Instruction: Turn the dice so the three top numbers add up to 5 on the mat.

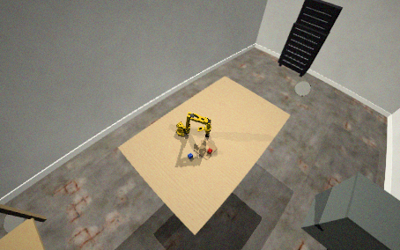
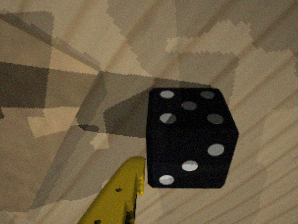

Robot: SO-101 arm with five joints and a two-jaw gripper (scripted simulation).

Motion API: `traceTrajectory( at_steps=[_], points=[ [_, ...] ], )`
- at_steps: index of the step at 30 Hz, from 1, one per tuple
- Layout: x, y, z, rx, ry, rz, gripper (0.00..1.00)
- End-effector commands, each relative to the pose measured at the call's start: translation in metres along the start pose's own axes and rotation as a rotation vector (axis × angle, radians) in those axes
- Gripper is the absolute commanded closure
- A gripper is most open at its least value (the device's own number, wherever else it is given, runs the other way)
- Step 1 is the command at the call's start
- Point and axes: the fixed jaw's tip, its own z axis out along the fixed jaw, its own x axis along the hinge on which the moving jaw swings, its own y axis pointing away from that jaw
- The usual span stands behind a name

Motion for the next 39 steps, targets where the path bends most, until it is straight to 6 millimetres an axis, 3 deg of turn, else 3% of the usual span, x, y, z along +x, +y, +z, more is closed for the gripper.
traceTrajectory(
  at_steps=[1,11,39],
  points=[
    [0.007,0.002,-0.022,-0.001,0.059,0.002,0.64],
    [0.003,0.002,-0.044,-0.001,0.059,0.002,0.64],
    [0.003,0.002,-0.045,-0.001,0.059,0.005,0.64]
  ],
)
